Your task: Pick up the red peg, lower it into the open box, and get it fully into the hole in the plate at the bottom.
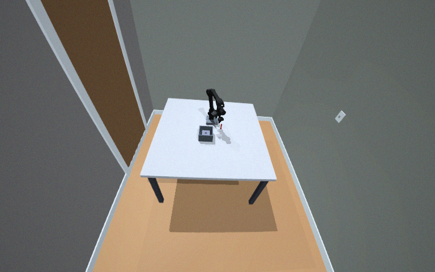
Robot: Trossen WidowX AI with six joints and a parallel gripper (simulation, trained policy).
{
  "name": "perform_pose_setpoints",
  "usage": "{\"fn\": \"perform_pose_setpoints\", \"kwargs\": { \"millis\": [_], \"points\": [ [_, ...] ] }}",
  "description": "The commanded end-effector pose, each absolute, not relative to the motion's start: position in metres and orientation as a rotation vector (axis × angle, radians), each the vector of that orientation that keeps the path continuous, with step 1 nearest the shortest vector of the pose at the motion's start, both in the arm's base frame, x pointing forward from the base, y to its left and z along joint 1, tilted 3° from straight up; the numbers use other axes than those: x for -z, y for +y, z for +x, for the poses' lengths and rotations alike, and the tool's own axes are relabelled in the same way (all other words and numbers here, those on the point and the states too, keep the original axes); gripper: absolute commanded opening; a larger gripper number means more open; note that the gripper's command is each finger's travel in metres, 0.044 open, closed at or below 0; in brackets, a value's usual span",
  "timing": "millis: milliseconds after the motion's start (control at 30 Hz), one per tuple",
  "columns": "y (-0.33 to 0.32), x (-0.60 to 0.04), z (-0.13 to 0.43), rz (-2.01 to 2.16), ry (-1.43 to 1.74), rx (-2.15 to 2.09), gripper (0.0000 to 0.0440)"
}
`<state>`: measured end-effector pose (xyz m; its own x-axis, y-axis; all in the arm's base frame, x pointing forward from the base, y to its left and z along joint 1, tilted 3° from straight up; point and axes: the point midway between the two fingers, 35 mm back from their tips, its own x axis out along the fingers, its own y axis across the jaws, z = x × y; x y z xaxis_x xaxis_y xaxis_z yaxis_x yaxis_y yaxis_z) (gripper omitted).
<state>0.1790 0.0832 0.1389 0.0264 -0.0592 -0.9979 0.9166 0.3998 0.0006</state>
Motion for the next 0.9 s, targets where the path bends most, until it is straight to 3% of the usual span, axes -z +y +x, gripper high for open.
{"fn": "perform_pose_setpoints", "kwargs": {
  "millis": [0, 633, 733, 867],
  "points": [
    [0.093, -0.12, 0.173, 0.841, 1.344, 0.927, 0.044],
    [0.122, -0.029, 0.177, 0.872, 1.326, 0.811, 0.0436],
    [0.122, -0.02, 0.175, 0.887, 1.329, 0.819, 0.0397],
    [0.12, -0.013, 0.168, 0.889, 1.354, 0.843, 0.03]
  ]
}}
